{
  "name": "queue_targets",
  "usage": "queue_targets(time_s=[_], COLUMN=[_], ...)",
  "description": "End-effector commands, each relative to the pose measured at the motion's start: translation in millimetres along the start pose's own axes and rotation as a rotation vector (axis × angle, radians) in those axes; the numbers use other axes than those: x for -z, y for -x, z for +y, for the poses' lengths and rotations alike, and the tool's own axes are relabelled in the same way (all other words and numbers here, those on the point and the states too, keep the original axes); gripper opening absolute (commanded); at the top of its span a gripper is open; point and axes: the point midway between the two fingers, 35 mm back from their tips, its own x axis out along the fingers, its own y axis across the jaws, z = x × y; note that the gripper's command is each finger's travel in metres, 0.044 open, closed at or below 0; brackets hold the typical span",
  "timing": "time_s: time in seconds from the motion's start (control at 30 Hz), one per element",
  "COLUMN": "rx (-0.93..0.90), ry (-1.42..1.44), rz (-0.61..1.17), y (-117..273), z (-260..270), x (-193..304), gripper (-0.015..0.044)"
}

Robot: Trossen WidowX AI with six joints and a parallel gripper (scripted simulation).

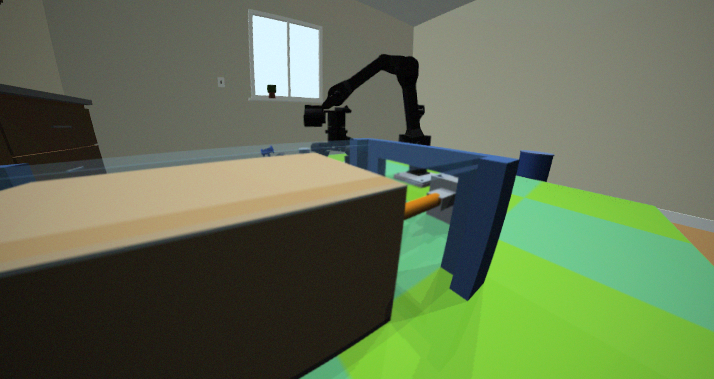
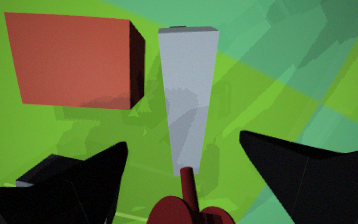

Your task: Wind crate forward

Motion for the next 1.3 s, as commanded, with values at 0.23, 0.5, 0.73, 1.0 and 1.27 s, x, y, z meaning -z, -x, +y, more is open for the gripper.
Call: queue_targets(time_s=[0.23,0.5,0.73,1.0,1.27], rx=[0.002,0.002,0.002,0.002,0.002], ry=[0.000,0.000,0.000,0.000,0.000], rz=[-0.001,-0.001,-0.001,-0.001,-0.027], y=[-8,-8,-8,-8,37], z=[0,0,0,0,5], x=[0,0,0,0,4], gripper=[0.0387,0.0177,0.0052,0.0000,0.0000])
